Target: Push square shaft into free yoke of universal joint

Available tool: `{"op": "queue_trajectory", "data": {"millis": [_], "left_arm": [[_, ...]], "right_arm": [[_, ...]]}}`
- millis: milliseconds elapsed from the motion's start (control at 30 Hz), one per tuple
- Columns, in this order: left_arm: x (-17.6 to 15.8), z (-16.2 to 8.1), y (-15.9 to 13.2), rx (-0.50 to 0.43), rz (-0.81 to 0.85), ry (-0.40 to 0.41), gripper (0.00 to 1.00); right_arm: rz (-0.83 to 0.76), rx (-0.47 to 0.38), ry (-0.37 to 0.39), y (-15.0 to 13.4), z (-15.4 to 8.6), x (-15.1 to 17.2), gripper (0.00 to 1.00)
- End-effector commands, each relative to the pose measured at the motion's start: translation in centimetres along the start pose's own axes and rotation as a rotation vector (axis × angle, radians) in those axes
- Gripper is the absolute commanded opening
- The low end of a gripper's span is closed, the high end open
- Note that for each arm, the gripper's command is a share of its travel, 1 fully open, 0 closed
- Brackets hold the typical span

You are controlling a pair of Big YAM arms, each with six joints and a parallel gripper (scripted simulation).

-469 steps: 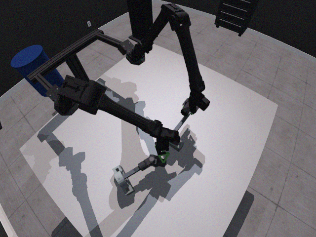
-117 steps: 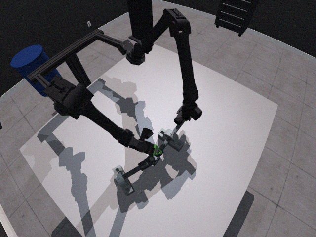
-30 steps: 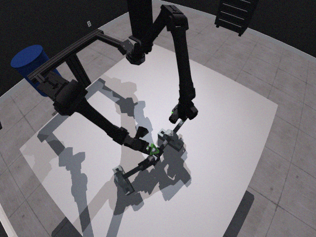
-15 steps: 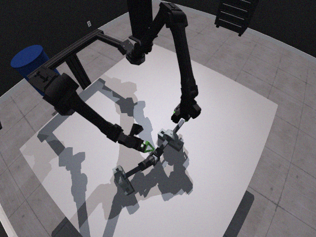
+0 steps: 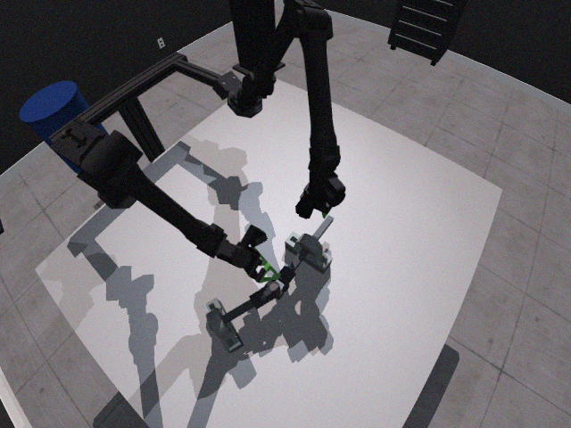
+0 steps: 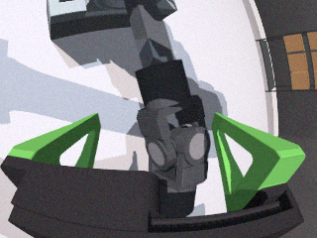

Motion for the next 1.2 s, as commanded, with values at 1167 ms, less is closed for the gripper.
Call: {"op": "queue_trajectory", "data": {"millis": [1167], "left_arm": [[-18.6,-22.6,5.4,-0.924,-0.676,0.103,0.64]], "right_arm": [[1.127,0.24,-0.072,1.6,0.5,-6.8,1.0]]}}
Point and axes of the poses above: on each arm, the point where the finger pads meet when closed, its own z axis out along the fingers, its own x axis across the jaws, y = z × x, the point moved 2 cm from there along -z, back along the fingers, and after that the axes turned 13 degrees about -z, right-handed, at the moved point
